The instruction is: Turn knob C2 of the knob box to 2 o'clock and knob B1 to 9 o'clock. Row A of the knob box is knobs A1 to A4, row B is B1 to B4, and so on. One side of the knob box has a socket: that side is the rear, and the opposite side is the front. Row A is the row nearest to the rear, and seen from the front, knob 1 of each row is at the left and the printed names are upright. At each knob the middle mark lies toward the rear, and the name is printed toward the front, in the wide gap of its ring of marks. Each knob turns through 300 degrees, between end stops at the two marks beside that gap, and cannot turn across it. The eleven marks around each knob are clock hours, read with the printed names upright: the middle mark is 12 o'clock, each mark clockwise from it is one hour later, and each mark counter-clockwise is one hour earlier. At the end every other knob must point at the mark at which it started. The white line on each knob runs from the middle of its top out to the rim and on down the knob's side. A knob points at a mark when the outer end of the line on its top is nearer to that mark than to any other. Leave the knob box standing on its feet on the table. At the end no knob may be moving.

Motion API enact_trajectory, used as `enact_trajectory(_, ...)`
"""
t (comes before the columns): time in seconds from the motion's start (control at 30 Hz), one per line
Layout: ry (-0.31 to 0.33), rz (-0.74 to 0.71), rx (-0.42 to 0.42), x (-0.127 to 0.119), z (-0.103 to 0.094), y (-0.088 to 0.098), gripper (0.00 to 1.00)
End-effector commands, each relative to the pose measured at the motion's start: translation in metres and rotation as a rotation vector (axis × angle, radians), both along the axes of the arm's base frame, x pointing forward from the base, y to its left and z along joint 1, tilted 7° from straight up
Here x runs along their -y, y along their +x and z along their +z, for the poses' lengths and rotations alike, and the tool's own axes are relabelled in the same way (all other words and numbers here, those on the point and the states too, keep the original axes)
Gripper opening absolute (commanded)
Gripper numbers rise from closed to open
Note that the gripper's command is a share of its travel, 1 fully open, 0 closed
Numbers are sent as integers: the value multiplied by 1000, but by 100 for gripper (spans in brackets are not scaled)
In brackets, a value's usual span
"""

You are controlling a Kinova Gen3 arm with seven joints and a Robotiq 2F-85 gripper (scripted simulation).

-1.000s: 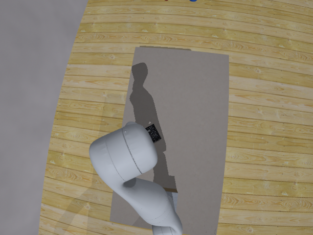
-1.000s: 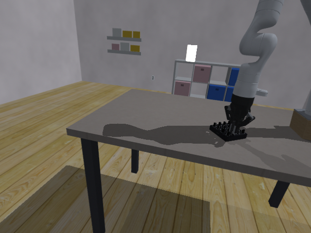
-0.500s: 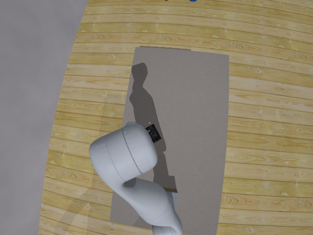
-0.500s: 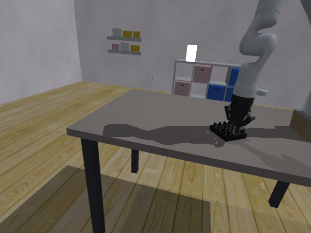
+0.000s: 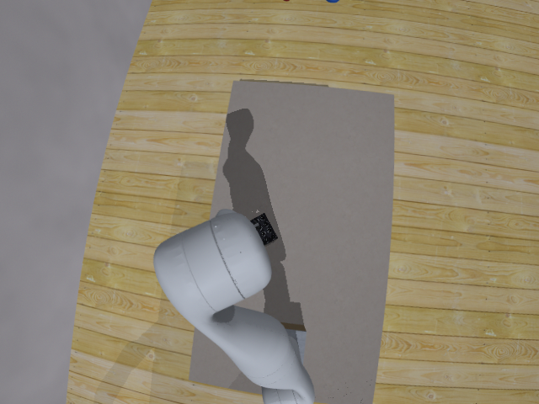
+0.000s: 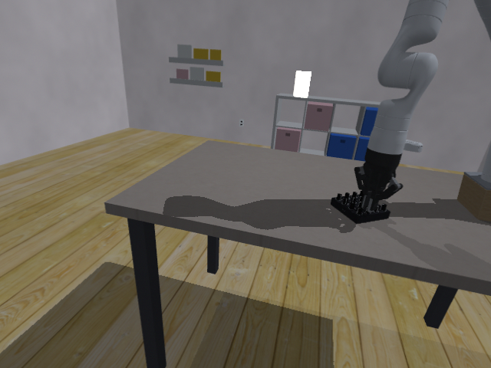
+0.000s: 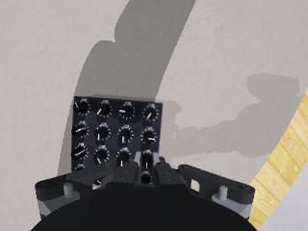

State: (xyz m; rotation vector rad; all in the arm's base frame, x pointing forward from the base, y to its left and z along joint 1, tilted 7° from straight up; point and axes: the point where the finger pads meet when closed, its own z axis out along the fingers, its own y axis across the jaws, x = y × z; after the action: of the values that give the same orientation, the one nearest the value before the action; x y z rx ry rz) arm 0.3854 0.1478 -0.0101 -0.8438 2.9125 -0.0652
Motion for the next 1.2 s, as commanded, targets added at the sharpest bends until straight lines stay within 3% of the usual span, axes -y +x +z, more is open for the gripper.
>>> enact_trajectory(0.0, 0, 4, 1, 0, 1, 0, 8)
enact_trajectory(0.5, -7, 68, 1, 0, 1, 0, 8)
enact_trajectory(1.17, -33, 285, -2, 0, 0, 0, 8)
